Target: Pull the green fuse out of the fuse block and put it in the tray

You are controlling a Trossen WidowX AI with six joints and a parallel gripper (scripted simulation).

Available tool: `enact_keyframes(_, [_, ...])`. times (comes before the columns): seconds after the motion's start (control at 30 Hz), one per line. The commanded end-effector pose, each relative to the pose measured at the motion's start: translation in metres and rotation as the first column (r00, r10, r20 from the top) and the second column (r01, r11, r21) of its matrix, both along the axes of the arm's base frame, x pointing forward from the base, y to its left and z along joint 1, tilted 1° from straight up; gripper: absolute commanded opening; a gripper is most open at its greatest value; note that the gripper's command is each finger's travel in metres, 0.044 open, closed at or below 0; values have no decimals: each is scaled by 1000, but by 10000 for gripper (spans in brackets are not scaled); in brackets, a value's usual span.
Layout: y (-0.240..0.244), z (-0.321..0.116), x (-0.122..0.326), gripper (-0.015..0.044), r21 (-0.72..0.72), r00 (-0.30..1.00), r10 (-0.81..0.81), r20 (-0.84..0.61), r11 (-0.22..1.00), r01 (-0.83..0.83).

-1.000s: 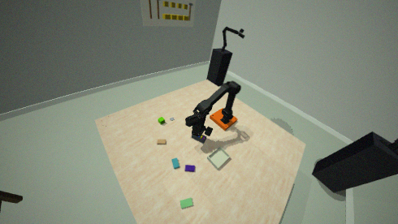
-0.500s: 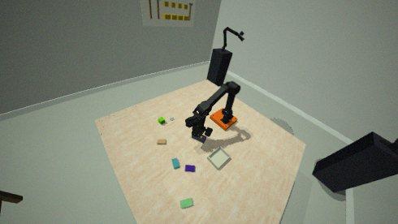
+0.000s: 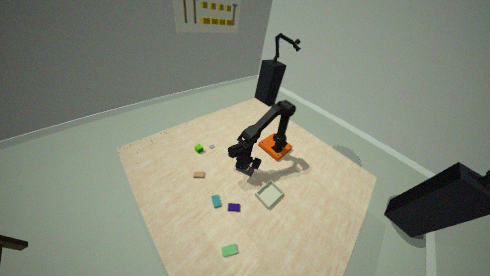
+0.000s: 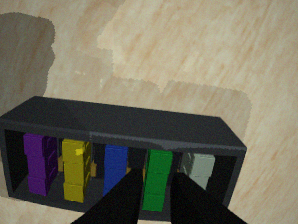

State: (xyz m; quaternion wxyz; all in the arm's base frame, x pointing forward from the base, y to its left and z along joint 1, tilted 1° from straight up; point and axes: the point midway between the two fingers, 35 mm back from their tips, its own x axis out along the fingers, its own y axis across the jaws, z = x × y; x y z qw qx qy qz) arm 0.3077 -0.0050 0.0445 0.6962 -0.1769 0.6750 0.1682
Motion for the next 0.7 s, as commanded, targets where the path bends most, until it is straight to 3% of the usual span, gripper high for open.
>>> enact_keyframes(0.0, [-1,-4,-1,63,-5,1000,3,-6,1000,-3])
enact_keyframes(0.2, [-1,-4,-1,63,-5,1000,3,-6,1000,-3])
enact_keyframes(0.5, [0,-3,-1,3,0,1000,0,-6,1000,0])
enact_keyframes(0.67, [0,-3,-1,0,0,1000,0,-6,1000,0])
